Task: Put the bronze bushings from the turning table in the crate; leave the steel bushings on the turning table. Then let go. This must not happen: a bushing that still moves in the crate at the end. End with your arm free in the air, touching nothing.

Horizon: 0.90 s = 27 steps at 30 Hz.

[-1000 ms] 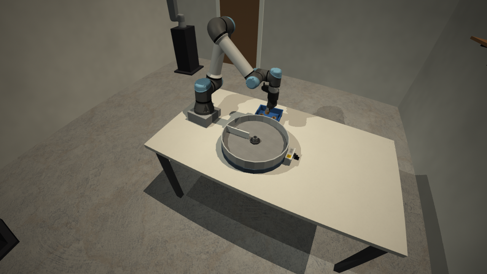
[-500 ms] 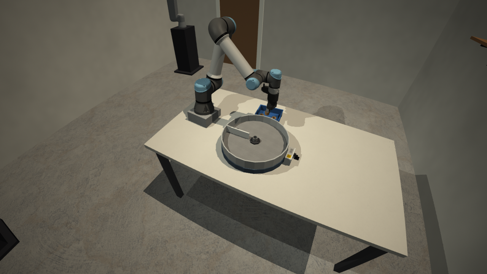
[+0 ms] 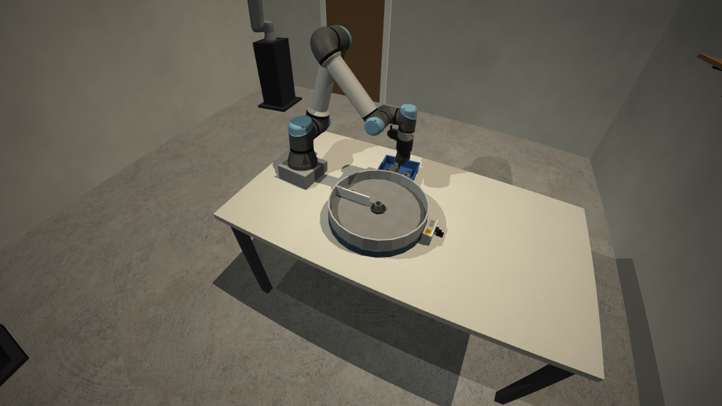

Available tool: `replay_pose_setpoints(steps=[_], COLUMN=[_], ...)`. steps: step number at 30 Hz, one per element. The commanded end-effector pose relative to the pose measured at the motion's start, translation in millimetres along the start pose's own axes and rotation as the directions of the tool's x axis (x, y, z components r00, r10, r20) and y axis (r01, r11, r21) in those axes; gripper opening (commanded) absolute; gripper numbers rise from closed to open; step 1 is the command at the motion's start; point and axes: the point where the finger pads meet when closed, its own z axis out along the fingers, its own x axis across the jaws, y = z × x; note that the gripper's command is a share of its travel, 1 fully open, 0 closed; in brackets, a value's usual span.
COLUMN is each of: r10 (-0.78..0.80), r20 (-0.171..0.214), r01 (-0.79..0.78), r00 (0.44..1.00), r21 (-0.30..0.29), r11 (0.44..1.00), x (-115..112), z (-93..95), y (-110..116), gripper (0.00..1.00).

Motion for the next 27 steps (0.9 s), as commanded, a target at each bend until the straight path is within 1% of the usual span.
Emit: replay_pose_setpoints(steps=[1, 3, 8, 20, 25, 27], r10=[0.0, 0.0, 0.0, 0.0, 0.0, 0.0], r20=[-0.001, -0.001, -0.001, -0.001, -0.001, -0.001], r01=[0.0, 0.0, 0.0, 0.0, 0.0, 0.0], r00=[1.0, 1.0, 1.0, 1.0, 1.0, 1.0], r21=[-0.002, -0.002, -0.002, -0.002, -0.002, -0.002], r11=[1.0, 1.0, 1.0, 1.0, 1.0, 1.0], x=[0.2, 0.2, 0.2, 0.2, 0.3, 0.3], z=[-0.5, -0.5, 8.0, 8.0, 16.5, 16.5], y=[0.5, 0.5, 0.6, 0.6, 0.6, 0.6], gripper=[0.0, 0.0, 0.0, 0.0, 0.0, 0.0])
